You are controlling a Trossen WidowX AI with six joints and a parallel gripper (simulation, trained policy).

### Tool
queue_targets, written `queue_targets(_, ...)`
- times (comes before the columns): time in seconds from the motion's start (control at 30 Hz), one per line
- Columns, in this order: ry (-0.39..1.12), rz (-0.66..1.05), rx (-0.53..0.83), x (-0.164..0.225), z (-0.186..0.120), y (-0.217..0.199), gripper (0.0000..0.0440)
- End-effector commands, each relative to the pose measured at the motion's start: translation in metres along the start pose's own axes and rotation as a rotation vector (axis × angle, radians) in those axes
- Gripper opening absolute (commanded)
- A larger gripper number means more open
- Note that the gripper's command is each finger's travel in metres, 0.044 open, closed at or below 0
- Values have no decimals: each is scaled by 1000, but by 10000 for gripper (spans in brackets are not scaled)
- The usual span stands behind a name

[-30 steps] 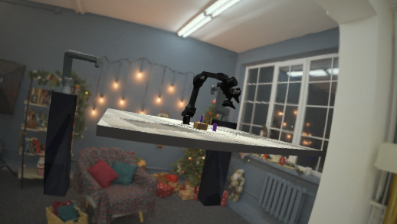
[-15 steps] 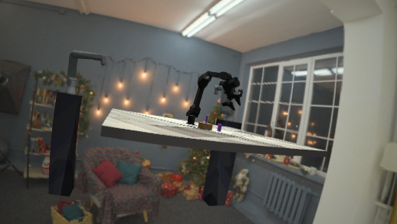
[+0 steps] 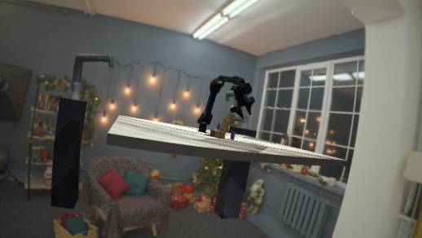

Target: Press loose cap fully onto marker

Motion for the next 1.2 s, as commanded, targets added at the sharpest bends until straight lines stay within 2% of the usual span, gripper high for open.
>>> queue_targets(0.0,10,5,42,-1,-3,-10,328)
queue_targets(0.57,108,25,189,6,3,-43,329)
queue_targets(1.17,241,-4,322,15,24,-68,326)
Point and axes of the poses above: the point midway between the two fingers, 35 mm back from their tips, its own z axis out along the fingers, its own y axis across the jaws, x = y × z, the point moved 4 cm from there along -z, back along the fingers, and after that the axes turned 6 degrees about -z, right-handed, at the moved point
